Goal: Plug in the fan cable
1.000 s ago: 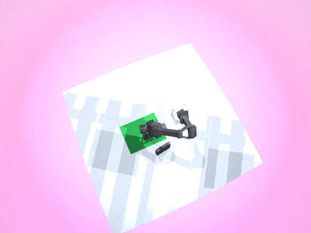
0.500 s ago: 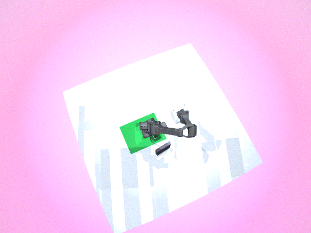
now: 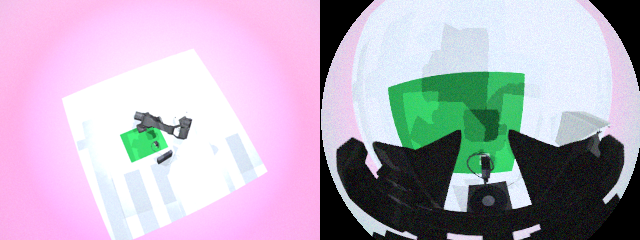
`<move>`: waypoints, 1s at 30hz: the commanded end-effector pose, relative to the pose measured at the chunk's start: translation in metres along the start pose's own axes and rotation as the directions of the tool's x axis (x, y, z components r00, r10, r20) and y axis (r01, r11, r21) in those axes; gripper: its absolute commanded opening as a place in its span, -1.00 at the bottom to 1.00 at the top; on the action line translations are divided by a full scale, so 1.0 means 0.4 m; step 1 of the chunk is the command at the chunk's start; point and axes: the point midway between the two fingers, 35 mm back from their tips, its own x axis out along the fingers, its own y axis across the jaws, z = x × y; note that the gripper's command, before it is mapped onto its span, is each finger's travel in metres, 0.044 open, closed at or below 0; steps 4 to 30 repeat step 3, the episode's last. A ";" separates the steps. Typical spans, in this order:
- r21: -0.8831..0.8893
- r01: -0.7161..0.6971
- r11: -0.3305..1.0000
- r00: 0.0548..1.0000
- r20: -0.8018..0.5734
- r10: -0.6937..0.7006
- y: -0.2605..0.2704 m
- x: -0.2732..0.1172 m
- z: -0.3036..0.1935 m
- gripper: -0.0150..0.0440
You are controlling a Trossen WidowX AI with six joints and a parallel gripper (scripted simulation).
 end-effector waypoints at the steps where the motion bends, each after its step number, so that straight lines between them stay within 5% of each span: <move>1: -0.012 0.008 1.000 1.000 -0.003 -0.008 -0.006 0.006 0.044 0.39; 30: -0.012 0.008 1.000 1.000 -0.003 -0.008 -0.006 0.006 0.044 0.39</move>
